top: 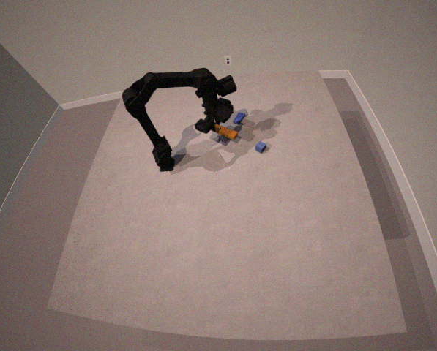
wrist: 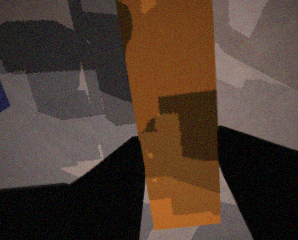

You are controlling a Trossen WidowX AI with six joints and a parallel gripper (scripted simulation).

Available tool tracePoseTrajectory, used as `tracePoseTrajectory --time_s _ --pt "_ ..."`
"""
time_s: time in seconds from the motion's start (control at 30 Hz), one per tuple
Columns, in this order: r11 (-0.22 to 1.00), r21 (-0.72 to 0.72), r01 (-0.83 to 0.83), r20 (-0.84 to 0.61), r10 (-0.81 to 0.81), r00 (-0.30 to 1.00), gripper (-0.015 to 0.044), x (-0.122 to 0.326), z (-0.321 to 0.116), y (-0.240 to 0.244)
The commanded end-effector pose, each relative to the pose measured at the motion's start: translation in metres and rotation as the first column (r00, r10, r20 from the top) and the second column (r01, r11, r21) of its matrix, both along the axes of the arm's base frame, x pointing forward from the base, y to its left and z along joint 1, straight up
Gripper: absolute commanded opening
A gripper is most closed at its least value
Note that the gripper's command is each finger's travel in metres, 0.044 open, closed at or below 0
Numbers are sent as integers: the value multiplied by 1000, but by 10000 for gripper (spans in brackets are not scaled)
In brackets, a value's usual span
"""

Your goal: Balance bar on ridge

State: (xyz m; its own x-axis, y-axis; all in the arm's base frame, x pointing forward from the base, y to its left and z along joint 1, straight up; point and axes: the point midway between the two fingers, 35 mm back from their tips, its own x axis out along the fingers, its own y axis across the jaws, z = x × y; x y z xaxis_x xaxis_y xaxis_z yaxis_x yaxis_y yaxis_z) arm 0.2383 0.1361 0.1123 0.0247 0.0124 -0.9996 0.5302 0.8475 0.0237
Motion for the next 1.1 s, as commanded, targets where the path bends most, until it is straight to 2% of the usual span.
tracePoseTrajectory --time_s 0.0,0.07,0.27,0.3,1.07 --pt "1000 0 0 0 0 1000 0 0 0 0" --pt "1000 0 0 0 0 1000 0 0 0 0" --pt "1000 0 0 0 0 1000 157 0 0 0" --pt "1000 0 0 0 0 1000 167 0 0 0" --pt "1000 0 0 0 0 1000 169 0 0 0"
